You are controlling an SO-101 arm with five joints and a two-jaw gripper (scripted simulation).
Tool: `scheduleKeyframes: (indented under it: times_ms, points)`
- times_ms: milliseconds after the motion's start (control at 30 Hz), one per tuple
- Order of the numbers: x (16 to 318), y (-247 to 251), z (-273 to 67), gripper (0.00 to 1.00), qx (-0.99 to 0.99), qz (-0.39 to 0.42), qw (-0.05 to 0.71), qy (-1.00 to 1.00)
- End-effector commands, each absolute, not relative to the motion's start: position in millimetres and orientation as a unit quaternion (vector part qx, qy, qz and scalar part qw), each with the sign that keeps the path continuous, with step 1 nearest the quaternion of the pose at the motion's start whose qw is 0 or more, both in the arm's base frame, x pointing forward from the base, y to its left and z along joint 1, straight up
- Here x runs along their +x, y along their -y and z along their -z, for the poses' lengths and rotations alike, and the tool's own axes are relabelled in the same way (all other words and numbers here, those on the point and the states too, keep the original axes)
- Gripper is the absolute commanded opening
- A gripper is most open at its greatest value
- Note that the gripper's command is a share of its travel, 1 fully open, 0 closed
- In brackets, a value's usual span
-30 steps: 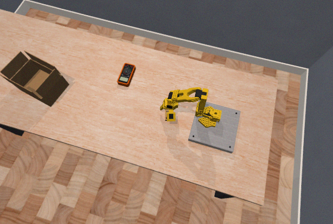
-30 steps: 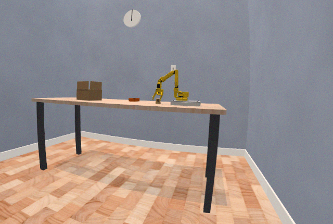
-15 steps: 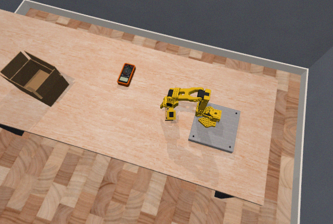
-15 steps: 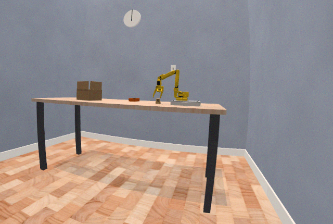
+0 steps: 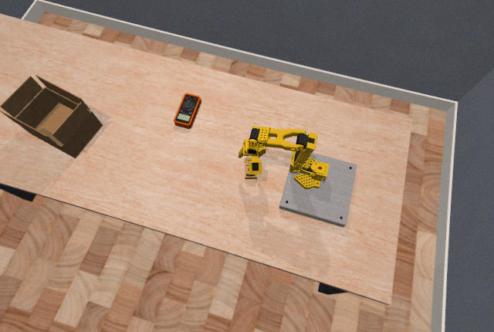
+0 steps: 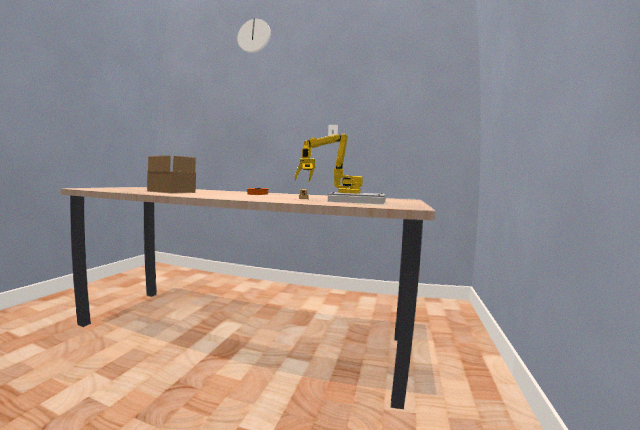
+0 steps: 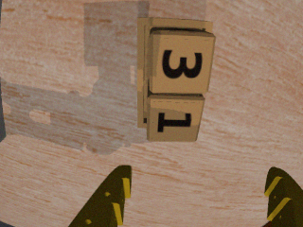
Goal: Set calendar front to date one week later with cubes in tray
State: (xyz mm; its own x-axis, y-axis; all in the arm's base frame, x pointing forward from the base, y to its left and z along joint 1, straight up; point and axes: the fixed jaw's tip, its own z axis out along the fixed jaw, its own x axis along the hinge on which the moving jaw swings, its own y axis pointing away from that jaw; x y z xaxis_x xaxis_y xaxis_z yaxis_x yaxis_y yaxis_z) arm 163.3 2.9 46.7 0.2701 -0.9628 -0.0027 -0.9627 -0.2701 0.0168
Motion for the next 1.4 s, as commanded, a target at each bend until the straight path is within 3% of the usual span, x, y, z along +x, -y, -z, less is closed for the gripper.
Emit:
scheduleKeyframes:
  times_ms: [0,800,1367]
  points:
    - [164,-4,-50,0.36,0.801,0.002,0.002,0.599]
    - [164,-4,-51,0.36,0.793,0.002,0.001,0.609]
    - [158,-3,-61,0.36,0.682,-0.006,-0.006,0.732]
